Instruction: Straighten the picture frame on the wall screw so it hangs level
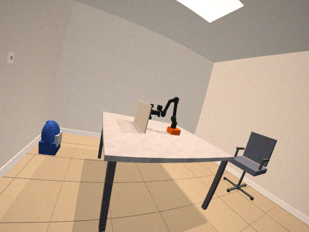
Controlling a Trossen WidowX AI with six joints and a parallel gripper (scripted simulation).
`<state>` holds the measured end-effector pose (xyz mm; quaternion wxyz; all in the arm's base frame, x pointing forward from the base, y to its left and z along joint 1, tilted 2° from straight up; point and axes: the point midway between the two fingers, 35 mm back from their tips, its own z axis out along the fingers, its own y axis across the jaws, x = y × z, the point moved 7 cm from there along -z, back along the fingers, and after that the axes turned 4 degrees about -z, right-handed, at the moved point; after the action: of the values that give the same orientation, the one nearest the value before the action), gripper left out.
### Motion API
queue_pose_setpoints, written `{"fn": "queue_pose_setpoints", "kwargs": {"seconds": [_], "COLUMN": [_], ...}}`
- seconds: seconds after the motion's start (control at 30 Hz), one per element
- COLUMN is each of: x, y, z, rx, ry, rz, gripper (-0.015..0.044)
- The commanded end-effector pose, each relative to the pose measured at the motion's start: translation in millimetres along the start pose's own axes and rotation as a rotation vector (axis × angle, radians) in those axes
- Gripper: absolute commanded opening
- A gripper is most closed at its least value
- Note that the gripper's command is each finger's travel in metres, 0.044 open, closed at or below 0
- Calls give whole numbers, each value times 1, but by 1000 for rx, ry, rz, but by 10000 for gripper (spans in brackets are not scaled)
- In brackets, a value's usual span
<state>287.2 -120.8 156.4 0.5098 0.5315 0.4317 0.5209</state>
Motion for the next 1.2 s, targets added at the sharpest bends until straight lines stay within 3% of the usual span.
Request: {"fn": "queue_pose_setpoints", "kwargs": {"seconds": [0.0,1.17], "x": [0,0], "y": [0,8], "z": [0,0], "rx": [0,0], "ry": [-4,-4], "rz": [1,0], "gripper": [0,0]}}
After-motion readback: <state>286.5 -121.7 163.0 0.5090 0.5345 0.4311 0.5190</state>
